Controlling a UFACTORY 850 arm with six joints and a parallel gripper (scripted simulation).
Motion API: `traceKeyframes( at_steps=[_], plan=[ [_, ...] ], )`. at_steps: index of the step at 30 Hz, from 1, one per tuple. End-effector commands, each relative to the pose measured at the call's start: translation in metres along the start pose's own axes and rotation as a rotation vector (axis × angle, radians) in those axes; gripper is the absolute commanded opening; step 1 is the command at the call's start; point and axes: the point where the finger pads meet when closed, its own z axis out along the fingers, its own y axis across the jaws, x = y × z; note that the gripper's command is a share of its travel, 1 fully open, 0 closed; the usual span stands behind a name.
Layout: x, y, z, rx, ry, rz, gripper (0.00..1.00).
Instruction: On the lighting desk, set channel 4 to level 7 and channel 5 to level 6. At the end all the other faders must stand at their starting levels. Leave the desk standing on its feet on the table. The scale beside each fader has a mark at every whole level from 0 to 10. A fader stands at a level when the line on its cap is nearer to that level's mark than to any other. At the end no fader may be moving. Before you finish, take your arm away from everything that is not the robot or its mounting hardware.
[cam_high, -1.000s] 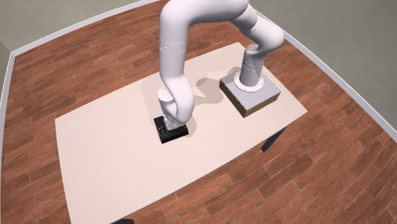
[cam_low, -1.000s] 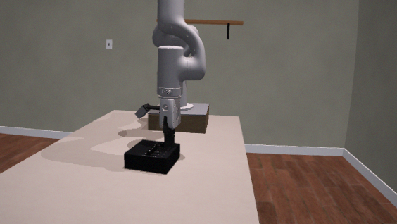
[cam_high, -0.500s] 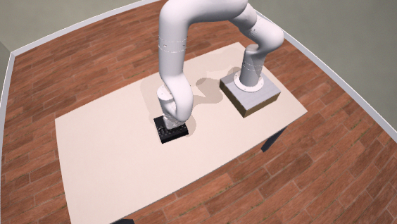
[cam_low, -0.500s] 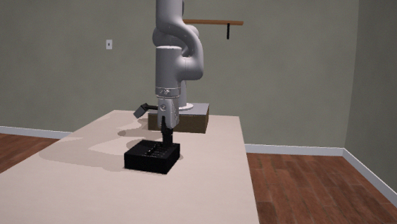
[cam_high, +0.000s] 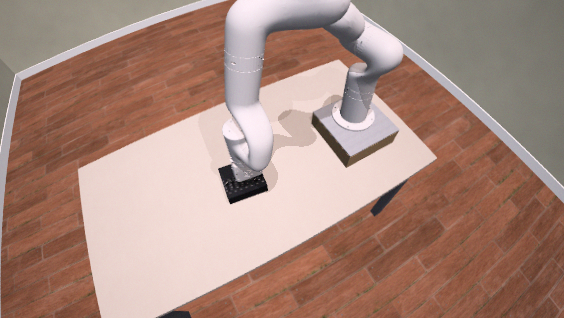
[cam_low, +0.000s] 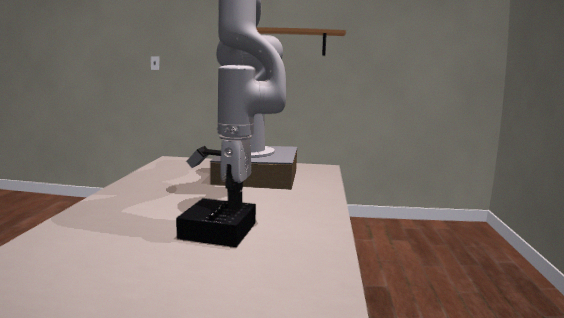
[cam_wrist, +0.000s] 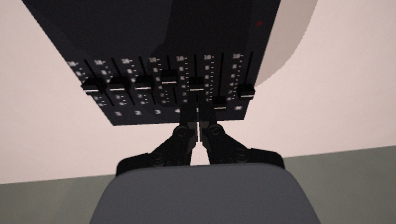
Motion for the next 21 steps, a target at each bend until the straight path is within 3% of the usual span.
traceKeyframes(
  at_steps=[1,21],
  plan=[
    [0.0012,-0.0009,-0.0007,0.002,0.000,0.000,0.00],
    [0.0037,-0.0009,-0.0007,0.002,0.000,0.000,0.00]
  ],
)
